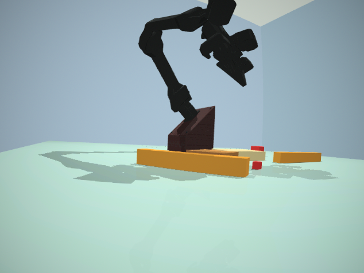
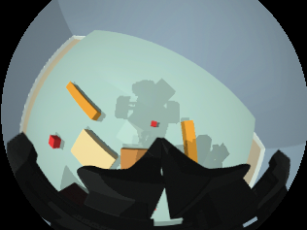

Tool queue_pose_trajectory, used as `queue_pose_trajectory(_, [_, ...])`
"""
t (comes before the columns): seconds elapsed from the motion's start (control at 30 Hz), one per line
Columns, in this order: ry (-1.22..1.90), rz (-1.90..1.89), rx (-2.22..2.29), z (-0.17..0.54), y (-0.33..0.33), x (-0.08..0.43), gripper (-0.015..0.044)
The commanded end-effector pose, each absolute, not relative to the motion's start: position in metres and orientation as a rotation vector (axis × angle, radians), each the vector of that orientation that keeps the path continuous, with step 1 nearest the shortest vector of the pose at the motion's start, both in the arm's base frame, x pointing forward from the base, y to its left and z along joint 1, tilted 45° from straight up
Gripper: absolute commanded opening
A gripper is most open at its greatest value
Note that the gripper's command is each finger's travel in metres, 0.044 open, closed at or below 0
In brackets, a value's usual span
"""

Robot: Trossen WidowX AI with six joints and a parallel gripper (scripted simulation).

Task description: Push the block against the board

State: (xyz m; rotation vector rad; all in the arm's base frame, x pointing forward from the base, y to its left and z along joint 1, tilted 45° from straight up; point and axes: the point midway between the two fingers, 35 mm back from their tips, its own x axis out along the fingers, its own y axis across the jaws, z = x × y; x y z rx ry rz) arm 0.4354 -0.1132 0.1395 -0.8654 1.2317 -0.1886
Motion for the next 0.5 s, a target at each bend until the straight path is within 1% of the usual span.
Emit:
queue_pose_trajectory(0.0, [1.310,-0.318,-0.790,0.143,-0.158,0.408,0.0000])
queue_pose_trajectory(0.23, [1.426,-0.519,-0.667,0.147,-0.221,0.358,0.0000])
queue_pose_trajectory(0.47, [1.529,-0.714,-0.542,0.153,-0.272,0.300,0.0000])
